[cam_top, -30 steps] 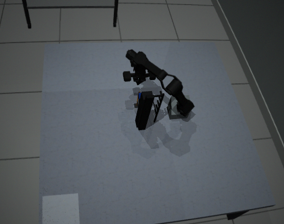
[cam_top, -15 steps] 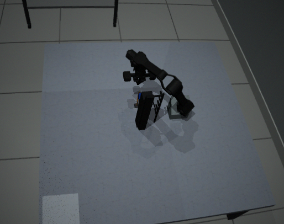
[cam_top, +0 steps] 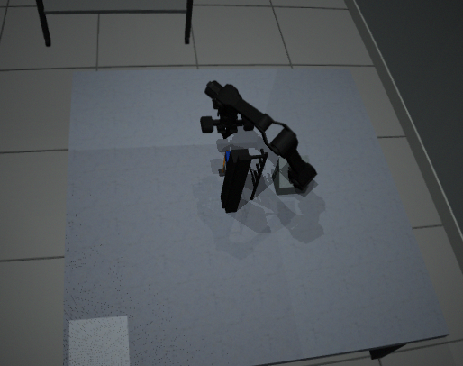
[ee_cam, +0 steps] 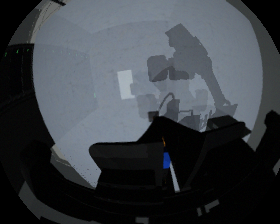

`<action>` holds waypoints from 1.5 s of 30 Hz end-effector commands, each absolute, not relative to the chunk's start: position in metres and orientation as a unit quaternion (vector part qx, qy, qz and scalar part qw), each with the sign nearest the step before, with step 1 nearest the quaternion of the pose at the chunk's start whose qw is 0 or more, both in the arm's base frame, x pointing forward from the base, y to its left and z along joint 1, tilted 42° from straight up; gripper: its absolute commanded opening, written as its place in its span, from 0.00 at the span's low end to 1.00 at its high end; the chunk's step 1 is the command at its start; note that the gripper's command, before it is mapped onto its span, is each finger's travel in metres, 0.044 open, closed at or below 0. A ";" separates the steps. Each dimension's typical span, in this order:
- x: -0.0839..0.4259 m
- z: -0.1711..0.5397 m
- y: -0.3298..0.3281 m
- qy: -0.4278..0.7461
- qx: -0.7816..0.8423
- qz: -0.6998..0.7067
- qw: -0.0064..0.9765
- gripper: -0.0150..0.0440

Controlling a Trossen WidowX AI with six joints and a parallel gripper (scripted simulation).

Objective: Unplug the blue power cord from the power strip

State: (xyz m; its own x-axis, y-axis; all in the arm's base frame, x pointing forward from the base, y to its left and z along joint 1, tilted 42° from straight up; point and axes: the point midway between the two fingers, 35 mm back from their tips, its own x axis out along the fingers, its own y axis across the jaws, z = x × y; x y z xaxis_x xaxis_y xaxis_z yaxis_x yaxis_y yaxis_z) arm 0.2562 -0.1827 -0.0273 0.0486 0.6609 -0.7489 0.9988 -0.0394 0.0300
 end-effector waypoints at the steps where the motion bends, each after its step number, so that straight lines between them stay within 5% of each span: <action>1: 0.256 -0.027 -0.183 0.629 0.660 -0.287 0.296 0.25; 20: 0.256 -0.028 -0.183 0.629 0.660 -0.287 0.296 0.25; 26: 0.256 -0.027 -0.183 0.627 0.661 -0.287 0.295 0.52; 35: 0.256 -0.027 -0.183 0.627 0.661 -0.287 0.295 0.53; 45: 0.256 -0.027 -0.183 0.627 0.661 -0.287 0.295 0.97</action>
State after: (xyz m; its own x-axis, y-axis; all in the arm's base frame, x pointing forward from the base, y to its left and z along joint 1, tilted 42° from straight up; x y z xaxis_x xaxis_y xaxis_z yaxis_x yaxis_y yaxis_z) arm 0.2562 -0.1827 -0.0273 0.0487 0.6610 -0.7488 0.9988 -0.0395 0.0301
